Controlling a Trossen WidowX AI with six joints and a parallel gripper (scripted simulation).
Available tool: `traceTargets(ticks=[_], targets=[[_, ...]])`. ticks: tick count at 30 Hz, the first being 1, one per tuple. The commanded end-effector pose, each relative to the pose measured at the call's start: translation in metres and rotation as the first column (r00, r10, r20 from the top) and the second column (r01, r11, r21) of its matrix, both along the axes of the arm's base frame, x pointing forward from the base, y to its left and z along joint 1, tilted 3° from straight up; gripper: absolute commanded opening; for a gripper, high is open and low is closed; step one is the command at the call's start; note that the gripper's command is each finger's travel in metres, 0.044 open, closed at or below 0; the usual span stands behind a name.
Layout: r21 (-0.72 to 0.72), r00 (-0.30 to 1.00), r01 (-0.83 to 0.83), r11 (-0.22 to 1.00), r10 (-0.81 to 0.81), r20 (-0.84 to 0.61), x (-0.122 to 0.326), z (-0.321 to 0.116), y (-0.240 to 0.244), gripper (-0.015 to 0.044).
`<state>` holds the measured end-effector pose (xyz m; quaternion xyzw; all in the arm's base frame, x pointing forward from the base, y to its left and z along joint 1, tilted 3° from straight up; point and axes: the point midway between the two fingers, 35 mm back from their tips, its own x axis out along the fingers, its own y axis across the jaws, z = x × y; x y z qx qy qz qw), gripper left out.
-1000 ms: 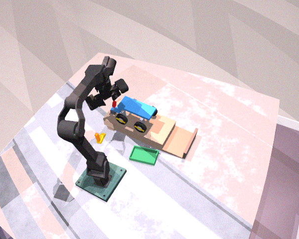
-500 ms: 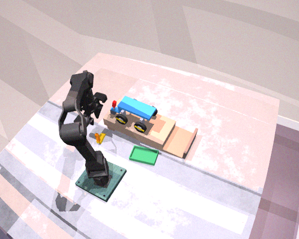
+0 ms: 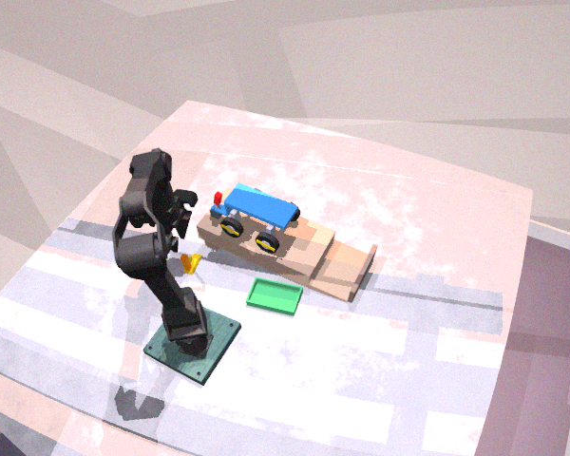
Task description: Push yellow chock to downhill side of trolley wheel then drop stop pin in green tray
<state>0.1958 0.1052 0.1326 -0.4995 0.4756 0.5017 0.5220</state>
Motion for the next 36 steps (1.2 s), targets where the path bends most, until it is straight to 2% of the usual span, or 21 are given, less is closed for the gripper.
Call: traceTargets(ticks=[1,36], targets=[[-0.005,1.0,-0.003,1.0,0.003,0.0,0.0,-0.012,0.0,0.019],[-0.005,1.0,-0.003,1.0,0.003,0.0,0.002,-0.06,0.002,0.019]])
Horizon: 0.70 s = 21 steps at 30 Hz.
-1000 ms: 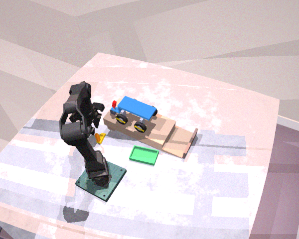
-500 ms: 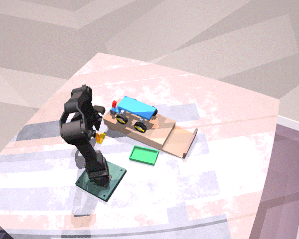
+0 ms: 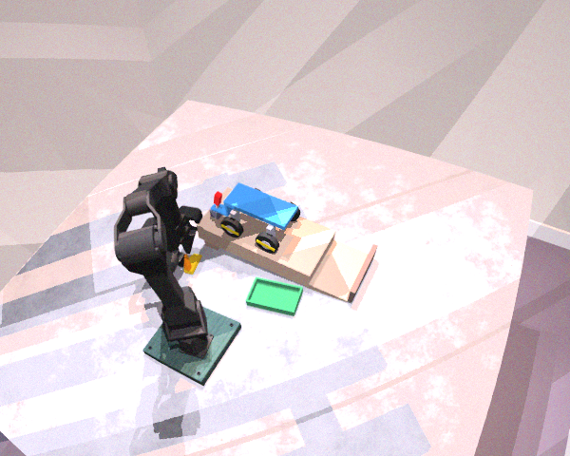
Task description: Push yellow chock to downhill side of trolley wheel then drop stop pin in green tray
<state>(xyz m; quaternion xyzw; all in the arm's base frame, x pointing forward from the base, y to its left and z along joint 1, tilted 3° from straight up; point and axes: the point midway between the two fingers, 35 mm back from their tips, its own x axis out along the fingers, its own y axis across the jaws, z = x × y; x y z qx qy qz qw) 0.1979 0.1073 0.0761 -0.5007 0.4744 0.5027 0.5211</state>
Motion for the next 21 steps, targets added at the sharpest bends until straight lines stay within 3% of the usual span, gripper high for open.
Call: traceTargets(ticks=[1,14,19,21], targets=[[-0.005,1.0,0.001,1.0,-0.001,-0.001,0.0,-0.006,0.0,0.019],[-0.005,1.0,0.001,1.0,-0.001,-0.001,0.001,-0.024,0.0,0.019],[-0.001,1.0,0.0,1.0,0.0,-0.001,0.001,-0.021,0.001,0.0059],[-0.001,1.0,0.0,1.0,0.0,-0.001,0.001,-0.021,0.001,0.0045]])
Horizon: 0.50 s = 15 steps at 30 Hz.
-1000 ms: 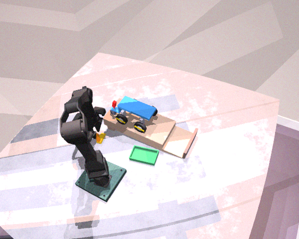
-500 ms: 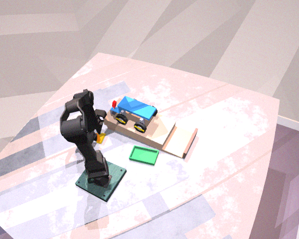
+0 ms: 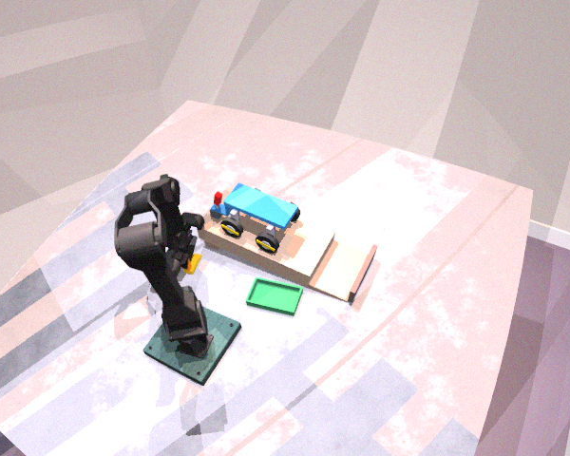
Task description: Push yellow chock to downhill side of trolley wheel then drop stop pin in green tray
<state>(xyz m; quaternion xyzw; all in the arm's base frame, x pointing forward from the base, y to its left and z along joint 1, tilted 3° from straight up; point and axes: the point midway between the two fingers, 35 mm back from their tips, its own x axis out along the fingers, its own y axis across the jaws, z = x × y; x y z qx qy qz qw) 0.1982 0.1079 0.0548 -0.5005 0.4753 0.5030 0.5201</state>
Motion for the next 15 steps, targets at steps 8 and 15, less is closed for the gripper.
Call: traceTargets(ticks=[8,15], targets=[[-0.002,1.0,0.001,1.0,-0.001,0.002,0.0,0.012,0.0,0.0],[-0.003,1.0,0.001,1.0,-0.001,0.002,-0.005,0.036,-0.003,0.0]])
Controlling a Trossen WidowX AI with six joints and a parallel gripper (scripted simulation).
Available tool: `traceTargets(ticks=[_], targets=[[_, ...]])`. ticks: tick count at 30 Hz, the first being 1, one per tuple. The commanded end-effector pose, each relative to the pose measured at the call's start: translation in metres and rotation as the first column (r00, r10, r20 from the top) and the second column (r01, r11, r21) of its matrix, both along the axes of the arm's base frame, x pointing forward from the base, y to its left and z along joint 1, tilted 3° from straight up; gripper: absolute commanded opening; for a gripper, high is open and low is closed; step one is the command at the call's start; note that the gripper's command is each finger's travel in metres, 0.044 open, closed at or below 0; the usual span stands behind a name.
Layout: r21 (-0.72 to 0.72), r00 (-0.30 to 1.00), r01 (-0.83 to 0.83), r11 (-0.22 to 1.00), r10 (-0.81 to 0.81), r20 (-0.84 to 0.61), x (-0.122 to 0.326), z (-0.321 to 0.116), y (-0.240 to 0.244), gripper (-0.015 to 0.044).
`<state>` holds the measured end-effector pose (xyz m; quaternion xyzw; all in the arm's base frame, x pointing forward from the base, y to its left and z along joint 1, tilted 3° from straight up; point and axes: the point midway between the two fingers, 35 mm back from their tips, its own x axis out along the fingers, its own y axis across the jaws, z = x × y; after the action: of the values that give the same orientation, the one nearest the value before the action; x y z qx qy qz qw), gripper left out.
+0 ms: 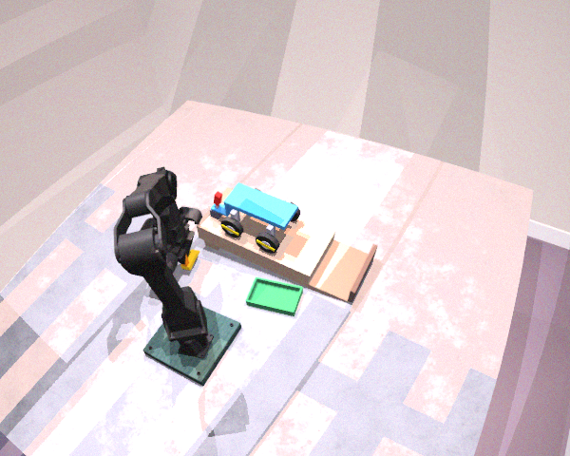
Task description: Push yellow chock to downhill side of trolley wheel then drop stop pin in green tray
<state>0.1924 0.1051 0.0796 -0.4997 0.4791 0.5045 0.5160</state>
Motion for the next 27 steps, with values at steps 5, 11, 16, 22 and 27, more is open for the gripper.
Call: traceTargets(ticks=[5,11,16,22,27], targets=[[0.002,1.0,0.002,1.0,-0.002,0.012,-0.001,0.027,-0.001,0.0],[0.002,1.0,0.002,1.0,-0.002,0.012,-0.003,0.046,-0.002,0.0],[0.002,1.0,0.002,1.0,-0.002,0.012,-0.003,0.062,-0.003,0.0],[0.002,1.0,0.002,1.0,-0.002,0.012,-0.003,0.081,-0.003,0.0],[0.002,1.0,0.002,1.0,-0.002,0.012,-0.003,0.097,-0.004,0.0]])
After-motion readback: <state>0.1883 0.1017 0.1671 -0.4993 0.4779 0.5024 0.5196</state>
